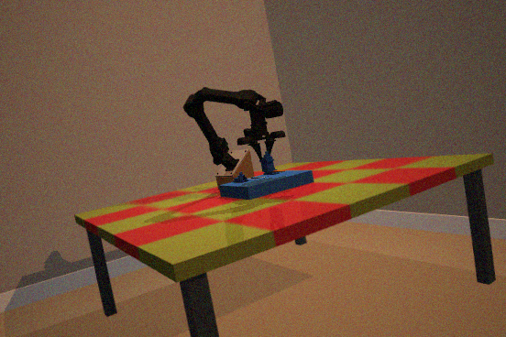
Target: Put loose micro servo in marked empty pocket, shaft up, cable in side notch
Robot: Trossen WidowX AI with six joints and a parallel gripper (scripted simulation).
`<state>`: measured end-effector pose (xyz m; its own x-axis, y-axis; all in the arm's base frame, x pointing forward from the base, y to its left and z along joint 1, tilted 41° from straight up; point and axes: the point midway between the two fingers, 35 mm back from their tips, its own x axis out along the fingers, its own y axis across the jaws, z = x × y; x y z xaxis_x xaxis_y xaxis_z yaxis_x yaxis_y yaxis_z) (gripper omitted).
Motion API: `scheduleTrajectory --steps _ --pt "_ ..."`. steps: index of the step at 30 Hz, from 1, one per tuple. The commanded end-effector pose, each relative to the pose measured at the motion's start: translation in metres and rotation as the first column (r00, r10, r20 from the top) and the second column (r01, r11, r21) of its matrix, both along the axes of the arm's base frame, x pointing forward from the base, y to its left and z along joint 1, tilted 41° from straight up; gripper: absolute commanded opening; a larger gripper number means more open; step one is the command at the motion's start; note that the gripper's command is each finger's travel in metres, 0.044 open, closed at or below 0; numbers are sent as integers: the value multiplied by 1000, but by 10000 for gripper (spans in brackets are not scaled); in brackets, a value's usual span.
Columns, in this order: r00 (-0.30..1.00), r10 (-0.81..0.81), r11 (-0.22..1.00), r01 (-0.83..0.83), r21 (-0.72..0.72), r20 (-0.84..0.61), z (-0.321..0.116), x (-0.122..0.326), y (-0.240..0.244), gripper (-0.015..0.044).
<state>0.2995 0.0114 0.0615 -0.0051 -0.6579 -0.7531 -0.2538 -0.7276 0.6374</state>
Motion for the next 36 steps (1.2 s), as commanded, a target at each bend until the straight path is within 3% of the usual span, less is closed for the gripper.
scheduleTrajectory --steps 1,11,36 --pt "990 107 994 -107 8 -92 0 0 1 0" --pt "986 124 992 -124 10 -107 -1 -7 1 0" --pt "986 124 992 -124 12 -113 -7 -109 9 0"
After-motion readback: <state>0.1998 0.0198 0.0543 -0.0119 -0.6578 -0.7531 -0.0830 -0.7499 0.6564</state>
